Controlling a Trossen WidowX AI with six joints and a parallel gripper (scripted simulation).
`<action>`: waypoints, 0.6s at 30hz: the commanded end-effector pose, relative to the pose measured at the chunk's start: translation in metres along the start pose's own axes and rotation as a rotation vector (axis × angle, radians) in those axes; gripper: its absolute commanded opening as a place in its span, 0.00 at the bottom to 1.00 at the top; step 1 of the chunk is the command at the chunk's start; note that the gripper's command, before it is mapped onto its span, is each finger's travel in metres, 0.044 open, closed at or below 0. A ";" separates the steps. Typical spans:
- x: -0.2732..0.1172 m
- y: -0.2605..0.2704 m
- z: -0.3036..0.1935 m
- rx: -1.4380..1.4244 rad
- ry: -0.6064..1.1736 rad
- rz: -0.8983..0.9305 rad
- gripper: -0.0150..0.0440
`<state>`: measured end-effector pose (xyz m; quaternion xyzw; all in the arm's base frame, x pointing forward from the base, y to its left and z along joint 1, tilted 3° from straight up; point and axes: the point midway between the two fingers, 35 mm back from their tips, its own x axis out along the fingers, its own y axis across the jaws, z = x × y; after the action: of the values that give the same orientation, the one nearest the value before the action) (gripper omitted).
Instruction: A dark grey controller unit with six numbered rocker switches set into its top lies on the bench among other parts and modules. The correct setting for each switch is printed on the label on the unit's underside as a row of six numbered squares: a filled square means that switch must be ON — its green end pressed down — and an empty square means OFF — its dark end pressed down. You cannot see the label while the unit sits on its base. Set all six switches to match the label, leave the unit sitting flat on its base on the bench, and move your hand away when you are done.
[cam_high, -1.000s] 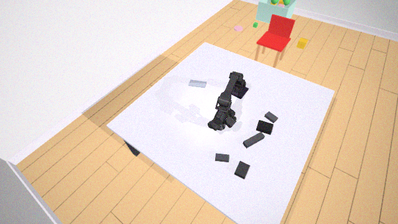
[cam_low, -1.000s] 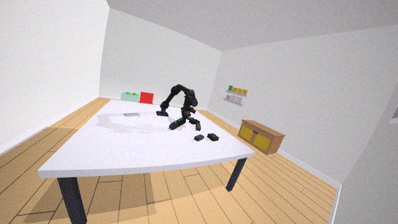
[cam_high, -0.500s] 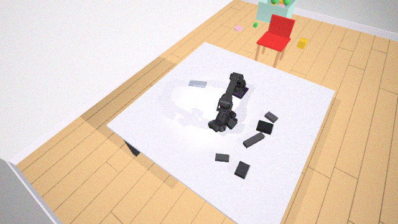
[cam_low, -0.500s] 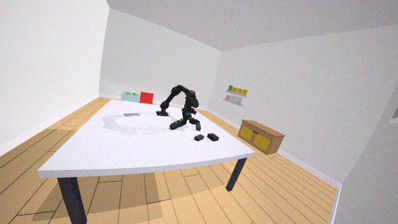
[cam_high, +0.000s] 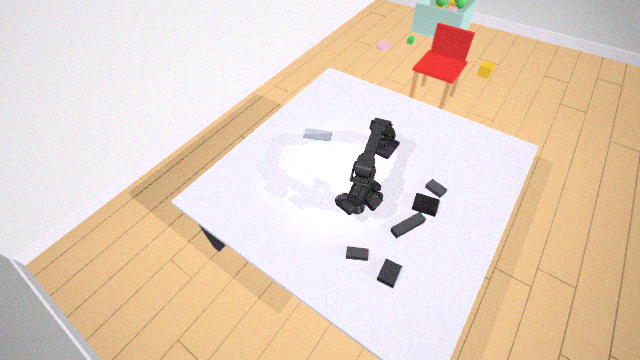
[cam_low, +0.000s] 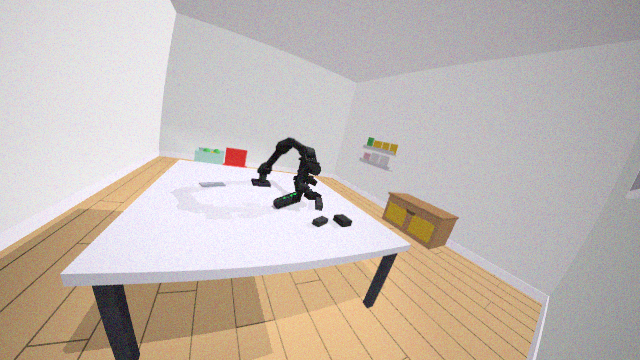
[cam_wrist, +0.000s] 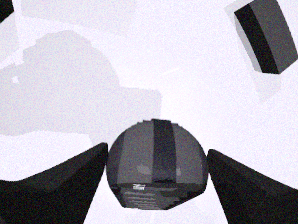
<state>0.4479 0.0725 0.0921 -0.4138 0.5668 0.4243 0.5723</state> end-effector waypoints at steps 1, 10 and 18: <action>0.003 -0.001 0.000 0.010 0.002 0.004 0.83; 0.009 -0.001 0.005 0.010 0.002 0.004 0.83; 0.013 -0.001 0.008 0.010 0.002 0.004 0.83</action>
<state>0.4508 0.0813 0.0814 -0.4132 0.5670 0.4244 0.5723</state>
